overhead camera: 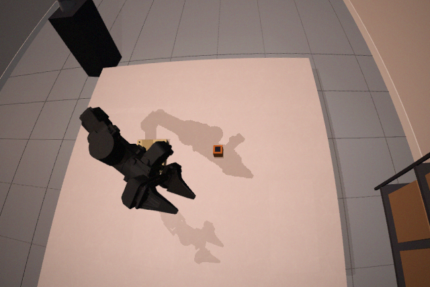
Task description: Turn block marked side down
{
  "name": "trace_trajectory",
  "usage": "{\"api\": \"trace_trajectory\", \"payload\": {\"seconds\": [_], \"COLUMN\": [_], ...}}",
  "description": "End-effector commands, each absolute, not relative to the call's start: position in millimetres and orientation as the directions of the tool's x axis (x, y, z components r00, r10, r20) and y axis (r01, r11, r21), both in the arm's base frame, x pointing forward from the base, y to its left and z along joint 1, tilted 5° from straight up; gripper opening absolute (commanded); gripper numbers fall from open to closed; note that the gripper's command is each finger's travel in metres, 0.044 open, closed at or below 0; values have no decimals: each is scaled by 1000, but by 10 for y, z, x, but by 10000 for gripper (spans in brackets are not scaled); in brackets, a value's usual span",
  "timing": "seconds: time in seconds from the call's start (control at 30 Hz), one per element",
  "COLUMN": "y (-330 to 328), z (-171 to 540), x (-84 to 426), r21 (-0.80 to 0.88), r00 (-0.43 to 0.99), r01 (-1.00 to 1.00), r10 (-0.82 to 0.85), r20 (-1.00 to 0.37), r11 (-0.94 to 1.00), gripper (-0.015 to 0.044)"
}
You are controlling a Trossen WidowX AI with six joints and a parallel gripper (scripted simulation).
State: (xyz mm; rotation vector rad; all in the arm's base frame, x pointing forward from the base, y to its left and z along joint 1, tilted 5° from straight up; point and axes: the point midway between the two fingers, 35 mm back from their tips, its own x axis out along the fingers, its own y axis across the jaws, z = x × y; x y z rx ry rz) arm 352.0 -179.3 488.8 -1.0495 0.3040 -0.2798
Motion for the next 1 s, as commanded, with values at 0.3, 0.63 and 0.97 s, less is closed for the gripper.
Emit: {"api": "trace_trajectory", "payload": {"seconds": [0.3, 0.63, 0.97], "y": [-639, 448, 1228], "z": [3193, 1936, 1028], "x": [4277, 4083, 3319], "r21": [-441, -88, -62], "r00": [789, 425, -9], "r01": [-260, -289, -156], "r10": [-74, 45, -64], "r20": [-610, -904, -998], "r11": [859, 953, 986], "gripper": [440, 440, 440]}}
